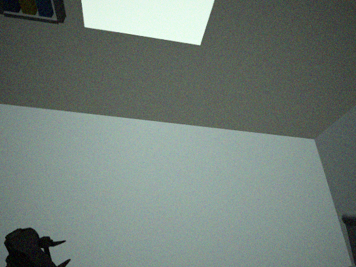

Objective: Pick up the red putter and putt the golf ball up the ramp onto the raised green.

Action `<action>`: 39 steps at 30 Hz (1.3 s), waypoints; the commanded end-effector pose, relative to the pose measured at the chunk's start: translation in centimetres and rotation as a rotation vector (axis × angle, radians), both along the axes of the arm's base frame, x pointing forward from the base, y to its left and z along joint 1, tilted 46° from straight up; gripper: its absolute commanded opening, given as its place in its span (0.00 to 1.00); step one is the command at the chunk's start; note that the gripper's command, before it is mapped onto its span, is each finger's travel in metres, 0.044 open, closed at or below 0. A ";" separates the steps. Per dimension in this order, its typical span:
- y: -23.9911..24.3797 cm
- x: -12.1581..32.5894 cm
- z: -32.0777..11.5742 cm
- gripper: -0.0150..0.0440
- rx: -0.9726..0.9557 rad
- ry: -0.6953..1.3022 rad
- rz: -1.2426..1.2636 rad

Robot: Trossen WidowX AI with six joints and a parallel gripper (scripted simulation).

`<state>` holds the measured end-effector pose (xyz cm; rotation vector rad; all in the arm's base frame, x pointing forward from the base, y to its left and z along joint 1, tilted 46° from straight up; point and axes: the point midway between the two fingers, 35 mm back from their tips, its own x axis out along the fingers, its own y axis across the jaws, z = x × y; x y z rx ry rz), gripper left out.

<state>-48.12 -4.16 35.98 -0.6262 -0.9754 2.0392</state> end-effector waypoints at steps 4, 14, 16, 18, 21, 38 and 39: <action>-1.8 0.2 0.0 1.00 -0.006 0.001 0.046; -14.2 3.8 0.3 1.00 -0.048 0.003 0.379; -16.6 5.0 0.4 1.00 -0.057 0.001 0.448; -18.9 6.3 0.4 1.00 -0.065 0.000 0.518; -22.3 8.5 0.5 1.00 -0.082 -0.001 0.620; -36.5 25.4 1.7 1.00 -0.233 0.001 1.178; -37.0 26.5 1.7 1.00 -0.242 -0.001 1.211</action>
